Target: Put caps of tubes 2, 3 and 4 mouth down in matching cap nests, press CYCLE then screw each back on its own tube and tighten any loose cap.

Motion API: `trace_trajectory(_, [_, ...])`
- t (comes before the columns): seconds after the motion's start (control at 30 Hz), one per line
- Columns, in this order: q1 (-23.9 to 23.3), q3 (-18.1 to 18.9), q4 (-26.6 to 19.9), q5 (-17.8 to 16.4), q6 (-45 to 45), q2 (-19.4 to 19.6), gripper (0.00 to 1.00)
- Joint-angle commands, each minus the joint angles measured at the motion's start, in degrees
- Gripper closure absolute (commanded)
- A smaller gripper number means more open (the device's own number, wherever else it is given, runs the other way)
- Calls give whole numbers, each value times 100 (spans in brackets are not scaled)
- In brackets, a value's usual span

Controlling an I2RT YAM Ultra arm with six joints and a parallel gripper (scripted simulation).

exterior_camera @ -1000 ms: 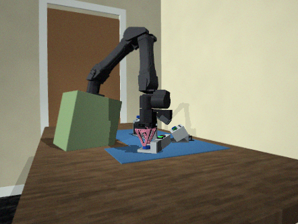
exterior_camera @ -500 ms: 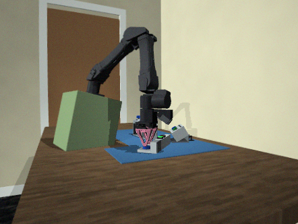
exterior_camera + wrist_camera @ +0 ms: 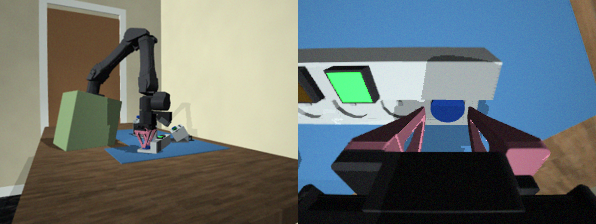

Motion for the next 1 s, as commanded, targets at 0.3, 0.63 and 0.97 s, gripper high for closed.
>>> trace_trajectory(0.3, [0, 102, 113, 1, 13, 10, 53])
trace_trajectory(0.63, [-1, 103, 111, 1, 12, 9, 100])
trace_trajectory(0.97, [-17, 71, 44, 0, -4, -87, 100])
